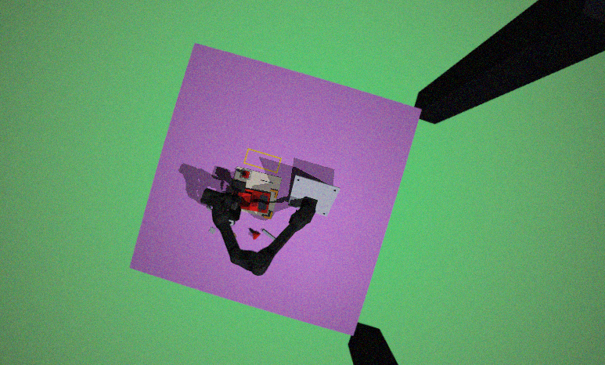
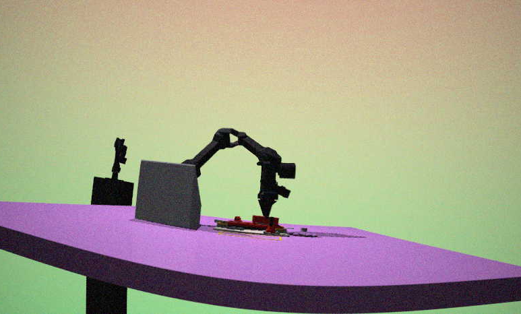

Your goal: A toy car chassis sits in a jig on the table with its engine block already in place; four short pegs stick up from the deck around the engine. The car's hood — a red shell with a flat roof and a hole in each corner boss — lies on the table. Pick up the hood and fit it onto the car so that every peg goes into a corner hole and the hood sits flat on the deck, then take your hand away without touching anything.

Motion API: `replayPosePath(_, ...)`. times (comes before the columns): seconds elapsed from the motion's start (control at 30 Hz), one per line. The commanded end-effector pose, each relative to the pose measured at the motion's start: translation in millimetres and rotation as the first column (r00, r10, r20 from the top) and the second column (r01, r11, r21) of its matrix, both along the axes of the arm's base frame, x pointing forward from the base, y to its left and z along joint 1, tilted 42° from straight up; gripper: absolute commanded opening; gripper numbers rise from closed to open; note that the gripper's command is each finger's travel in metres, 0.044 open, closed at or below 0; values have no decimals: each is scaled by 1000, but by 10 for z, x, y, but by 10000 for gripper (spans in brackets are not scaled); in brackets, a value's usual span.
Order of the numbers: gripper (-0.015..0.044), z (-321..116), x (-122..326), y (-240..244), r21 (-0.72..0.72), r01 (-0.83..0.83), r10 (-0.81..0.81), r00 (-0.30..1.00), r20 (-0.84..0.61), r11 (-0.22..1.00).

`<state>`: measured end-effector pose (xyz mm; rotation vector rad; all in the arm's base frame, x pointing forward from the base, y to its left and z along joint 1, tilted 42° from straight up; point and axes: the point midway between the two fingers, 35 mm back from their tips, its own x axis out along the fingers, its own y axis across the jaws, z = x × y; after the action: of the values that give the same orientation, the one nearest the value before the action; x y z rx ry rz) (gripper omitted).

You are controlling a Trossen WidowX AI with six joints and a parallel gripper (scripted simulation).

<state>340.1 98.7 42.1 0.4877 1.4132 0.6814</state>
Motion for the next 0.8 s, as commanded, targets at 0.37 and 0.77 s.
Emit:
replayPosePath(0.37, 0, -13, -1, 10, 3, 2, -2, 1000, 2, 1000)
replayPosePath(0.77, 289, -16, -2, 11, 4, 2, -2, 1000, 3, 1000)
